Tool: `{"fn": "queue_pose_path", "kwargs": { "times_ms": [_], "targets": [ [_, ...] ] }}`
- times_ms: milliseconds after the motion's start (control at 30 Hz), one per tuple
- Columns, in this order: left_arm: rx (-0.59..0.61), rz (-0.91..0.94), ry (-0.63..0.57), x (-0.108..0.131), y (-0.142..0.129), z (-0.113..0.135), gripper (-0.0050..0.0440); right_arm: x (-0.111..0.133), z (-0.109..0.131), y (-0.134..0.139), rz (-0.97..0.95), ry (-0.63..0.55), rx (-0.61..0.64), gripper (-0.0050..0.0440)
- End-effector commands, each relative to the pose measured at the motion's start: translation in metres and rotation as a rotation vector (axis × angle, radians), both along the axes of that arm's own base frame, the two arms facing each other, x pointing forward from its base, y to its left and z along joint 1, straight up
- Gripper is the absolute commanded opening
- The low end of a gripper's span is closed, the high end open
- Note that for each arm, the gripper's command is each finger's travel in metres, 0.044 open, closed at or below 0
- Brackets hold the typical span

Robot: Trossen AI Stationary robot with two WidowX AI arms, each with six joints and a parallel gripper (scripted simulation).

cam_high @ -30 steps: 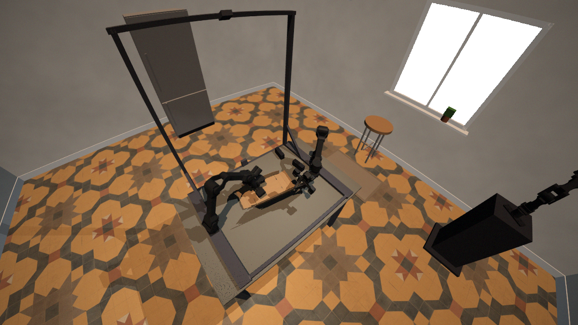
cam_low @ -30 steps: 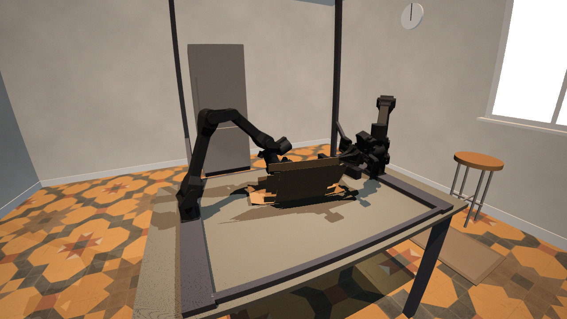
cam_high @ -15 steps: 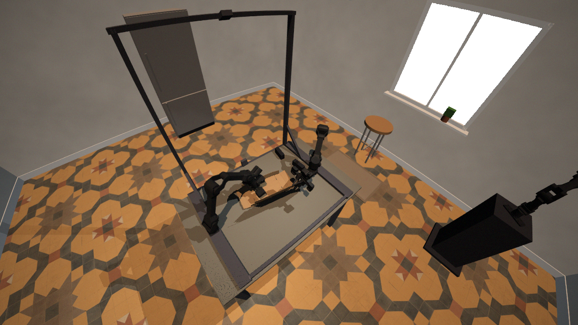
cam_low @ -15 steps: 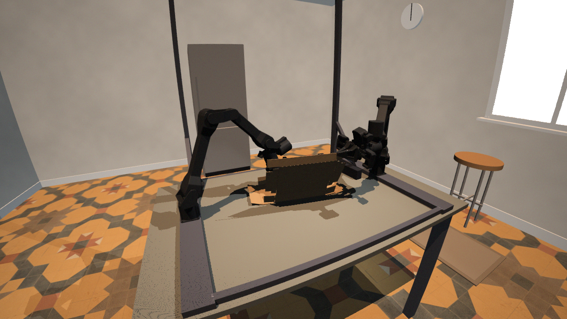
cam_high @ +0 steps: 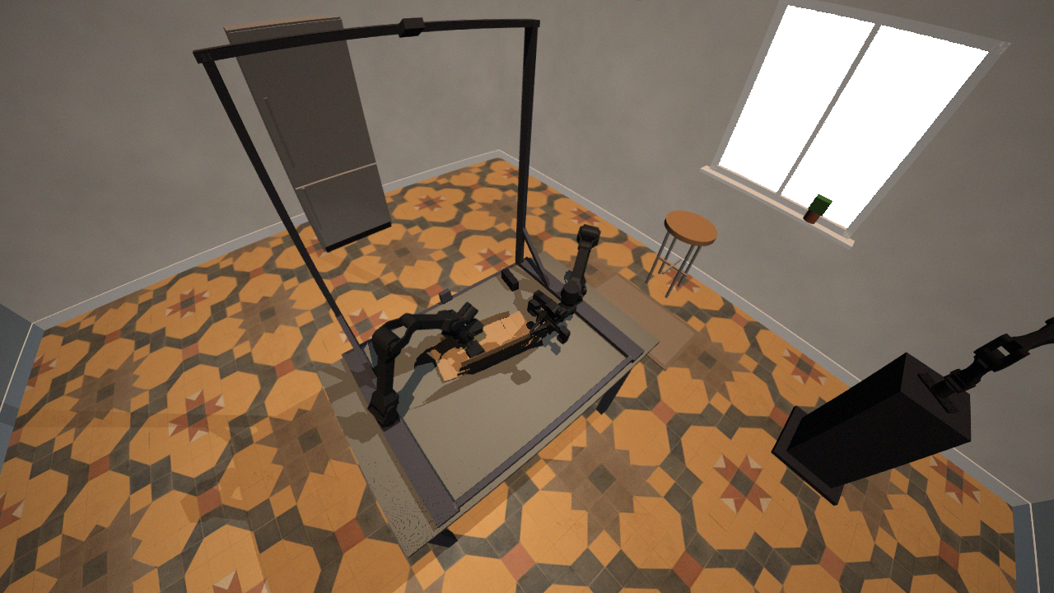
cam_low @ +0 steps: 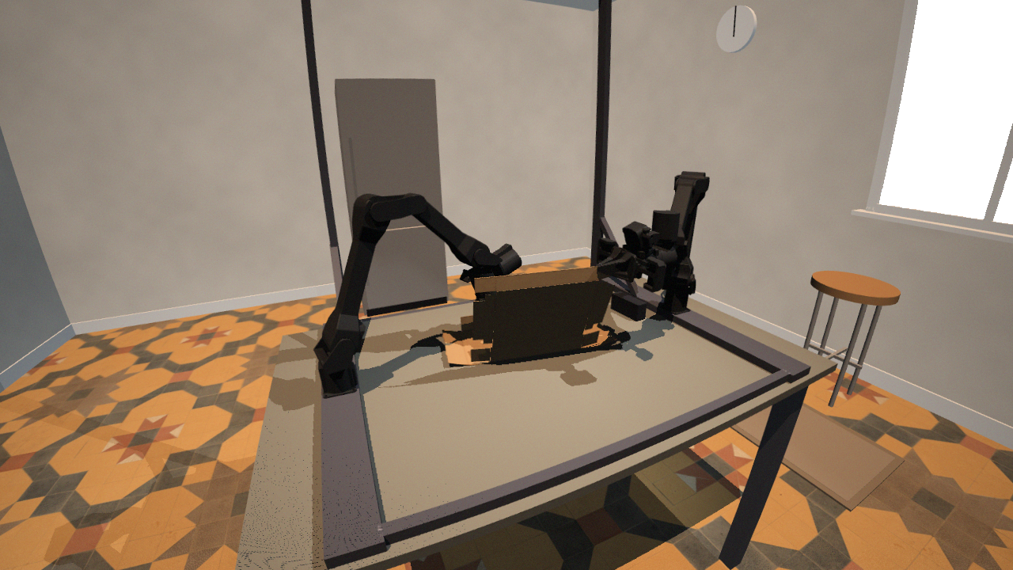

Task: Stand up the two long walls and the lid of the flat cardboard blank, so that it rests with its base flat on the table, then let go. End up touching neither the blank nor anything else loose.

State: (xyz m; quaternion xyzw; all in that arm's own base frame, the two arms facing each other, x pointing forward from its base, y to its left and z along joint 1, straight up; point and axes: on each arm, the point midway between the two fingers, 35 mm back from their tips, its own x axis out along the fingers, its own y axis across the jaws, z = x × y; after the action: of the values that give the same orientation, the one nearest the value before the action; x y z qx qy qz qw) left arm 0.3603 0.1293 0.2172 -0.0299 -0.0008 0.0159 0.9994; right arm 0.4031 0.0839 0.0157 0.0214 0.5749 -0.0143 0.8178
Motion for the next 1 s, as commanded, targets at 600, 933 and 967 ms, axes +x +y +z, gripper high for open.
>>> {"fn": "queue_pose_path", "kwargs": {
  "times_ms": [600, 933, 967],
  "targets": [
    [0.141, 0.011, -0.036, -0.002, -0.034, 0.019, 0.0, -0.019, -0.035, -0.003, -0.002, 0.106, -0.009, 0.0198],
    [0.205, 0.017, -0.044, -0.002, -0.045, 0.022, 0.0, -0.019, -0.034, -0.003, -0.005, 0.104, -0.008, 0.0198],
    [0.213, 0.017, -0.044, -0.002, -0.047, 0.023, 0.0, -0.019, -0.034, -0.003, -0.005, 0.104, -0.008, 0.0198]
  ]
}}
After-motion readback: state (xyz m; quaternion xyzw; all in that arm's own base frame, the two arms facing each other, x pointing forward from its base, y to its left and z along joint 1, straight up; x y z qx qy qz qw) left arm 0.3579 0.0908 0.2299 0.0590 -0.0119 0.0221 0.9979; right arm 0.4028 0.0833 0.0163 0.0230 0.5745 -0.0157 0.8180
